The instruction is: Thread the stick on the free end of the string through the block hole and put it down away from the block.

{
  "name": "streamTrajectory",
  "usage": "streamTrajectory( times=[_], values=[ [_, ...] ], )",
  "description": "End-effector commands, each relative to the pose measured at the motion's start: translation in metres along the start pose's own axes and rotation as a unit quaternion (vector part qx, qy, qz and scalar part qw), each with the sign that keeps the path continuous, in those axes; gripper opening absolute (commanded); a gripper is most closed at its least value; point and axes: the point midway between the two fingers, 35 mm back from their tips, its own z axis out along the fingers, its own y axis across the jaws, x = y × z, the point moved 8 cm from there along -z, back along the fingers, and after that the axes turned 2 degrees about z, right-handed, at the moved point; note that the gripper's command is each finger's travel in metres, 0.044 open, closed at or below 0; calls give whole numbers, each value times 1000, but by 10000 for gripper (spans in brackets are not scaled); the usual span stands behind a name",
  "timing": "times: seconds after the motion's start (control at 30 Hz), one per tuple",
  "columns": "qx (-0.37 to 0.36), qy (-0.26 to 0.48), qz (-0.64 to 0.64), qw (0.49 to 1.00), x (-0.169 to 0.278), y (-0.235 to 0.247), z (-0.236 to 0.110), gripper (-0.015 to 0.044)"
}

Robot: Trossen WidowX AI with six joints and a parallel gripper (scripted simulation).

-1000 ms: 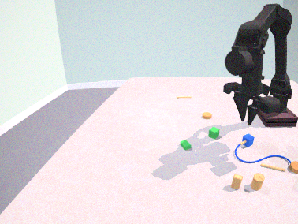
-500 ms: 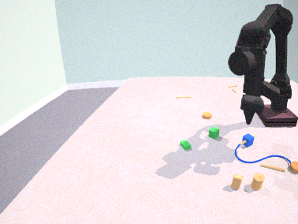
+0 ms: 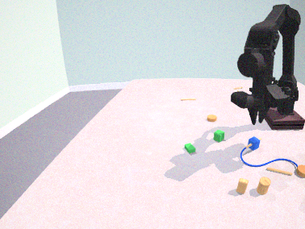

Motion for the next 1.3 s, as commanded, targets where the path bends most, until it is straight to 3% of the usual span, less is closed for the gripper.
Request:
streamTrajectory(
  times=[0.0, 0.37, 1.27],
  values=[
    [-3, 3, 405, 914, 6, 19, -2, 123],
    [-3, 6, 646, 763, 8, 27, -1, 123],
    [-3, 6, 647, 762, 8, 26, 11, 123]
  ],
)
